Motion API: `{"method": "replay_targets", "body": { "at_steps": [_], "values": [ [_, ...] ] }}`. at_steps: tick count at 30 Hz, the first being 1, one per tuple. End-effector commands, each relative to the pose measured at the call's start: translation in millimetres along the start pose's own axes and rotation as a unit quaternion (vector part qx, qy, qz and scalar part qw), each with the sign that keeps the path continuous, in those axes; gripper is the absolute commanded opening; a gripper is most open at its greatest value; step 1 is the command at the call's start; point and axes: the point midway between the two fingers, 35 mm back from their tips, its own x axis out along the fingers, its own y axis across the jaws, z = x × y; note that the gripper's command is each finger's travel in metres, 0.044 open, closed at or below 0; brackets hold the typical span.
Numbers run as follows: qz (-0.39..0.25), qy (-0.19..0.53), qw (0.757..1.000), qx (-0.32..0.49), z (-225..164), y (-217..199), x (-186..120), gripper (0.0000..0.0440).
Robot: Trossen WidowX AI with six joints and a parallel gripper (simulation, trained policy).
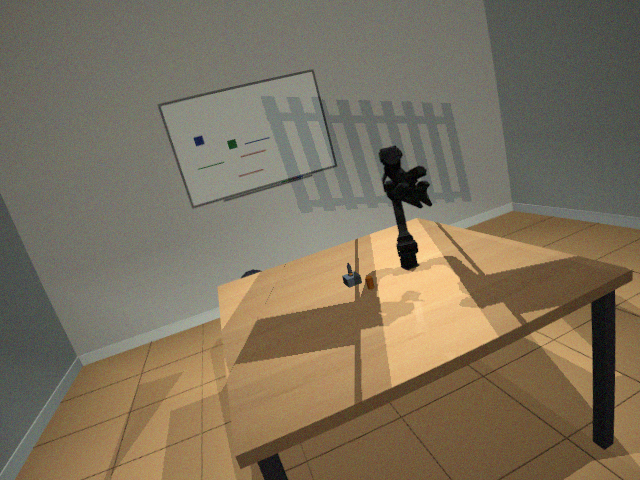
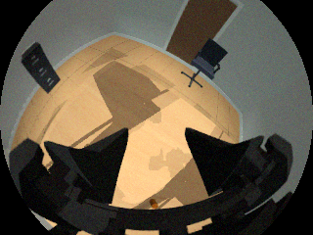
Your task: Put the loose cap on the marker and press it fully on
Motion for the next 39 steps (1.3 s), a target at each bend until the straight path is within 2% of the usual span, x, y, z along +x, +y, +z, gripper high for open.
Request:
{"method": "replay_targets", "body": {
  "at_steps": [1,39],
  "values": [
    [0.004,0.017,1.000,0.011,-10.2,-4.8,4.3,0.0326],
    [0.008,0.133,0.985,0.112,-95.7,-48.0,5.6,0.0325]
  ]
}}
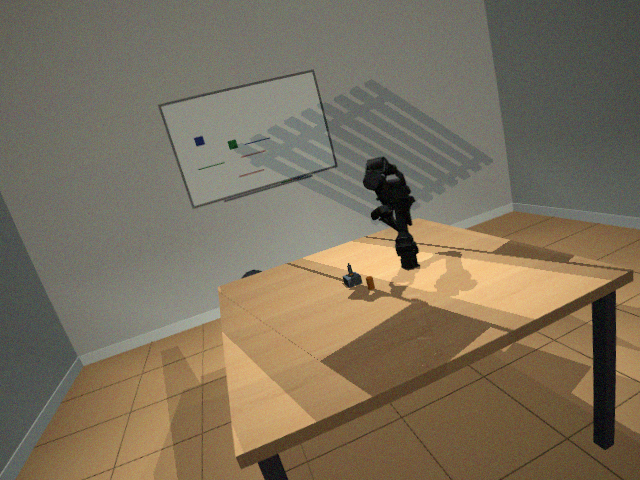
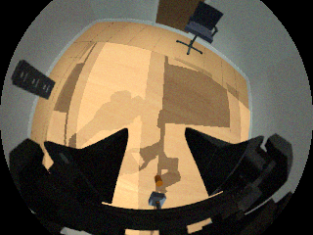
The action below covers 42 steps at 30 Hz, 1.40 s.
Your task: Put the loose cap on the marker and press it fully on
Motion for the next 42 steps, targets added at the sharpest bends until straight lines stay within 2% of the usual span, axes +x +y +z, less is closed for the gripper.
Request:
{"method": "replay_targets", "body": {
  "at_steps": [1,42],
  "values": [
    [0.001,0.014,1.000,0.010,-10.0,-6.2,1.2,0.0325],
    [-0.016,0.127,0.986,0.103,-114.3,-60.0,-1.8,0.0322]
  ]
}}
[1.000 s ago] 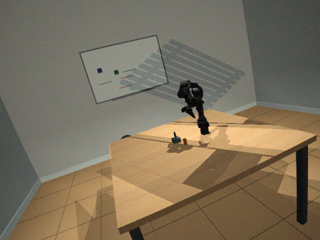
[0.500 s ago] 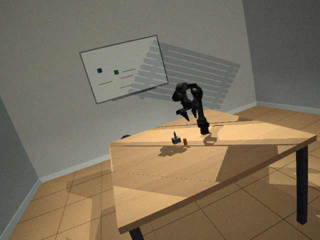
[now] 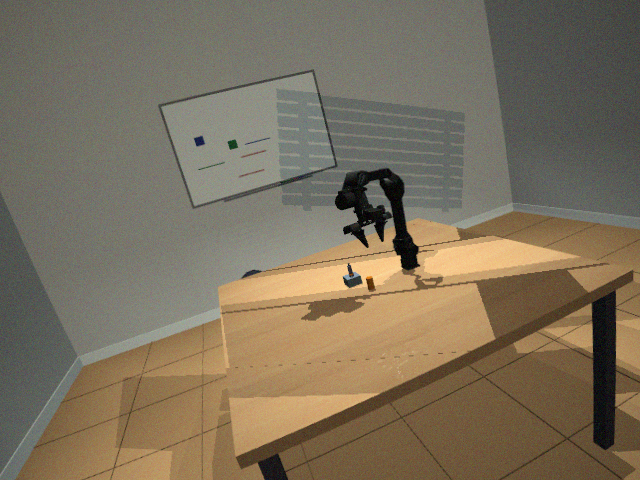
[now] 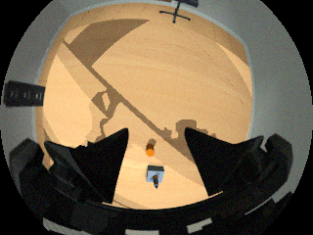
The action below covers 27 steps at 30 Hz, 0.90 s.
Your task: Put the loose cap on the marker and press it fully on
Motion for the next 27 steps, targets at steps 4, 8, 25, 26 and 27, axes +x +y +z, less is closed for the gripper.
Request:
{"method": "replay_targets", "body": {
  "at_steps": [4,8,25,26,27],
  "values": [
    [0.006,0.022,1.000,0.014,-18.2,-8.3,5.8,0.0322],
    [0.008,0.033,0.999,0.022,-27.9,-12.7,7.9,0.0322],
    [0.019,0.078,0.995,0.055,-67.4,-26.5,16.7,0.0320],
    [0.021,0.080,0.995,0.057,-69.5,-27.0,17.3,0.0320],
    [0.022,0.083,0.995,0.058,-71.6,-27.4,17.9,0.0320]
  ]
}}
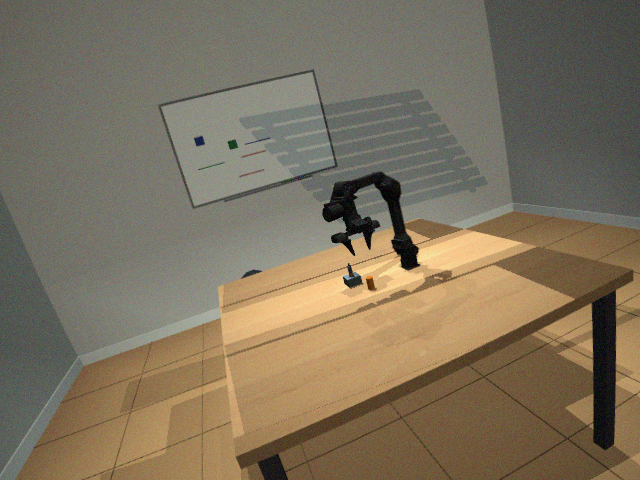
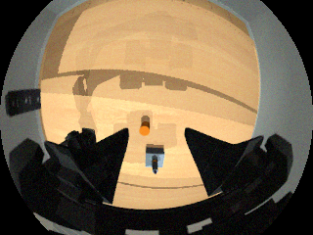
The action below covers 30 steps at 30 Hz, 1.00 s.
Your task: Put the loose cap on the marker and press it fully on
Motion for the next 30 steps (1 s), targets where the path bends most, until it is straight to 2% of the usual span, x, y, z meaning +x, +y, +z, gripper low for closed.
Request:
{"method": "replay_targets", "body": {
  "at_steps": [1,30],
  "values": [
    [0.010,0.012,1.000,0.005,-9.0,-2.0,5.7,0.0320],
    [0.079,0.070,0.994,0.035,-47.1,2.5,42.0,0.0318]
  ]
}}
